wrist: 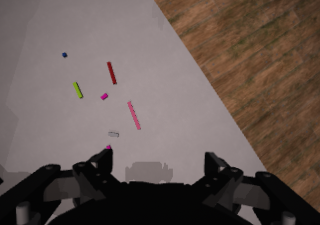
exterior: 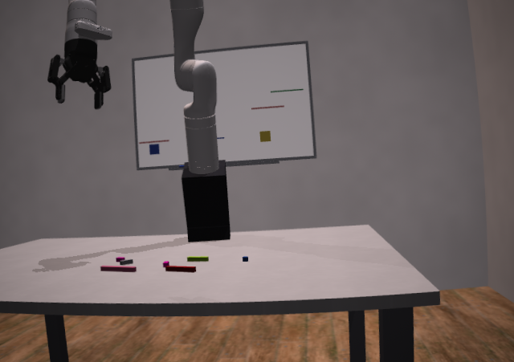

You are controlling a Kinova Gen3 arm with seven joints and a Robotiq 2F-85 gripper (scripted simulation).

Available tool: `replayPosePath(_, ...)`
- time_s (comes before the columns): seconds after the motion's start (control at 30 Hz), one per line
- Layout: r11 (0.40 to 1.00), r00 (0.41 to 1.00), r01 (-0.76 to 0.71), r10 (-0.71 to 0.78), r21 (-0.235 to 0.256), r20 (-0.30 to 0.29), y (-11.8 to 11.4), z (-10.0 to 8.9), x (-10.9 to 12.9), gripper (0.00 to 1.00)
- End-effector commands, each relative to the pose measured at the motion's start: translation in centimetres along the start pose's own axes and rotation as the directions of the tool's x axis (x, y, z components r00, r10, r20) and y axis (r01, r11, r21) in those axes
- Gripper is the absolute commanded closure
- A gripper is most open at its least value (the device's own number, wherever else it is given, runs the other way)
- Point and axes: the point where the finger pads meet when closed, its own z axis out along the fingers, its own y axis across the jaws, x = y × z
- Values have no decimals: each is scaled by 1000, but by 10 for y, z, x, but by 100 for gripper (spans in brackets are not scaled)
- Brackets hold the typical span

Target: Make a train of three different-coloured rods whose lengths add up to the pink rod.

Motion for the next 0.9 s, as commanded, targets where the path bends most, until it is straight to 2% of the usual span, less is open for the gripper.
replayPosePath(0.0, 1000, 1000, 0, 0, -2, 0, 0, -1, 0, 0)
replayPosePath(0.87, 1000, 1000, -6, 6, 3, -11, -1, 4, 2, 0)
